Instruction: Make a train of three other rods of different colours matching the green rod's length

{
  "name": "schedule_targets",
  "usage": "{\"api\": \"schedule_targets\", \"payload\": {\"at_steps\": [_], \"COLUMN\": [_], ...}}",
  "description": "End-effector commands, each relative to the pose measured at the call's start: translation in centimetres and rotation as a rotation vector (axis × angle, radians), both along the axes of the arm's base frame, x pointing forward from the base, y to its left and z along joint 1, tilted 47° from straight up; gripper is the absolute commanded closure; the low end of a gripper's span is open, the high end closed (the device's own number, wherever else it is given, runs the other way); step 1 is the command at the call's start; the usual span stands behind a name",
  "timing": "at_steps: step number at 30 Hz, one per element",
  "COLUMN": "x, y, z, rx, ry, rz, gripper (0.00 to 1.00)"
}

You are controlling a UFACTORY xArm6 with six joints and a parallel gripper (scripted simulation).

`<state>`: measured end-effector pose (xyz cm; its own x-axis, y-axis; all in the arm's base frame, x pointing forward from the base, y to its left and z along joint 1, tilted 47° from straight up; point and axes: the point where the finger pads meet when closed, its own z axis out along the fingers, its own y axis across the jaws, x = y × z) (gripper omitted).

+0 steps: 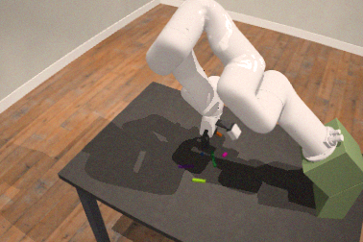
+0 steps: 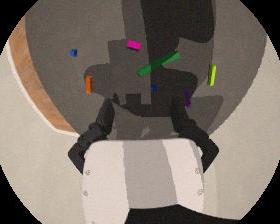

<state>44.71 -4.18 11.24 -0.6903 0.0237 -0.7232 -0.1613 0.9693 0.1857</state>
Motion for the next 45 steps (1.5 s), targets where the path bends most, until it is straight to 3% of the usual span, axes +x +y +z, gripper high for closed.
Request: {"api": "schedule_targets", "payload": {"at_steps": [1,3,27,45], "x": [0.2,0.3,0.8,0.8], "y": [0.4,0.9,4.0,4.1], "z": [0.3,0.6,2.4,2.4], "rx": [0.078,0.151,0.590,0.609], "ry": [0.049,0.075,0.227,0.233], "rz": [-0.063,-0.134,-0.554,-0.571], "gripper": [0.00,0.00,0.00,0.00]}}
